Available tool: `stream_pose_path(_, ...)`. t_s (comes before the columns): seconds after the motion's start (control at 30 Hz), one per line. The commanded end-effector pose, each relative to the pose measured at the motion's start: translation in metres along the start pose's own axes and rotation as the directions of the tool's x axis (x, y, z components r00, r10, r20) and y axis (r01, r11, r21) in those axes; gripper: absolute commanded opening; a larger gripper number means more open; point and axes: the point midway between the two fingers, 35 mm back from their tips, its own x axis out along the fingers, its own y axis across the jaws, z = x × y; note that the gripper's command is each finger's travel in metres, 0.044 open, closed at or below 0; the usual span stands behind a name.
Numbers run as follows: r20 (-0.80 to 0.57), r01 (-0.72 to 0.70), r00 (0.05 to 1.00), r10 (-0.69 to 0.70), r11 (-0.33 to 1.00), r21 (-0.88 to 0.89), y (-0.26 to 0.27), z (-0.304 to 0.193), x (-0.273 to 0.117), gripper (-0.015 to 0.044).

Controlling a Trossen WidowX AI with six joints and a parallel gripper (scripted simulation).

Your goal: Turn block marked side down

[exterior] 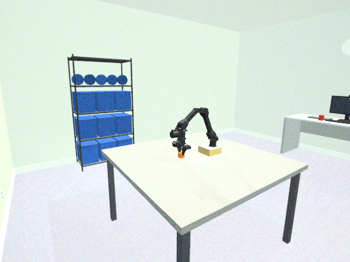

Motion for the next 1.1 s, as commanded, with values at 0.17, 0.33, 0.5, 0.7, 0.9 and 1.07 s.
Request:
stream_pose_path(0.17,0.118,0.001,0.993,-0.001,1.000,-0.001,-0.0001,-0.0001,0.0049,0.0000)
stream_pose_path(0.33,0.193,0.000,0.981,0.000,1.000,-0.001,-0.0001,0.0000,0.0071,0.0000)
stream_pose_path(0.5,0.268,0.000,0.964,0.000,1.000,-0.001,-0.0001,-0.0006,0.0084,0.0000)
stream_pose_path(0.7,0.354,0.001,0.935,0.000,1.000,-0.001,-0.0001,-0.0025,0.0086,0.0000)
stream_pose_path(0.9,0.438,0.001,0.899,-0.001,1.000,-0.001,-0.0002,-0.0058,0.0075,0.0000)
stream_pose_path(1.07,0.472,0.001,0.882,-0.001,1.000,-0.001,-0.0002,-0.0076,0.0067,0.0000)
